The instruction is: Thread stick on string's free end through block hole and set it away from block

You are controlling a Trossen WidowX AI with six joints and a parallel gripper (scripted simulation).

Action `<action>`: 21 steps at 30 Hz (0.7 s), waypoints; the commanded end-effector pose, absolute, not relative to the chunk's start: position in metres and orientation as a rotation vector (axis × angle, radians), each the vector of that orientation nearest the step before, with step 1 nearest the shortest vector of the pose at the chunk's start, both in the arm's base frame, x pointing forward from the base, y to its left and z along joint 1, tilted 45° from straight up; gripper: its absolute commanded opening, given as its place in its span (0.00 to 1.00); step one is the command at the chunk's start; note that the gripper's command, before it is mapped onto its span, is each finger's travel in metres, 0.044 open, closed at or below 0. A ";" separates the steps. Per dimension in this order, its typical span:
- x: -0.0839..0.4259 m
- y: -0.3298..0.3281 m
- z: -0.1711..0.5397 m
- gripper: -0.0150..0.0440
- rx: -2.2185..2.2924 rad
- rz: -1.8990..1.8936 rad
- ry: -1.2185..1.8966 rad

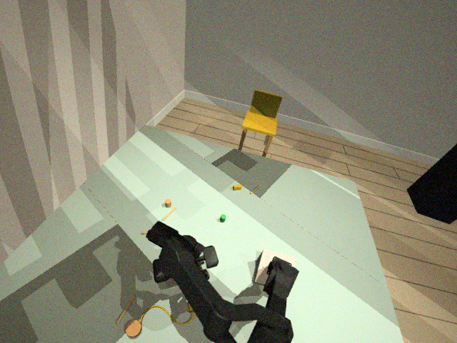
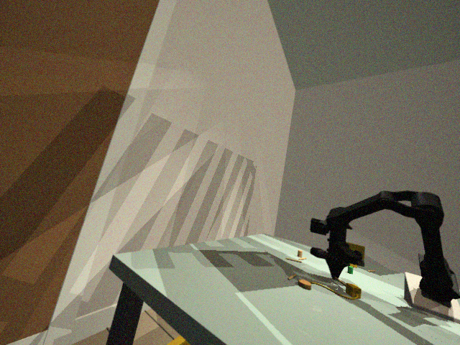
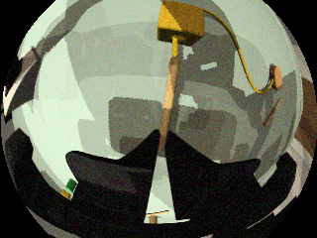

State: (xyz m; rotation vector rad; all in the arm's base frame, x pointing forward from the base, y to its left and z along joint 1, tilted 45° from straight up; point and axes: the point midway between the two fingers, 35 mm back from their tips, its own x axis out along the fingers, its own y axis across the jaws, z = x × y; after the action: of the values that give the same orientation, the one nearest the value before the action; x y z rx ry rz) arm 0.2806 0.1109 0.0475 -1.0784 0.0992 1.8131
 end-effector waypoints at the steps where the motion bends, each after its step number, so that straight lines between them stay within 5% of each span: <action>1: 0.286 0.108 0.045 0.25 -1.091 1.812 0.094; 21: 0.298 0.097 0.035 0.25 -1.075 1.804 0.112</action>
State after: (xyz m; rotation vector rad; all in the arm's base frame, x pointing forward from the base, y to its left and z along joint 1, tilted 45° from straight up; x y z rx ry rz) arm 0.2952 0.0983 0.0352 -1.0641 0.1159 1.8048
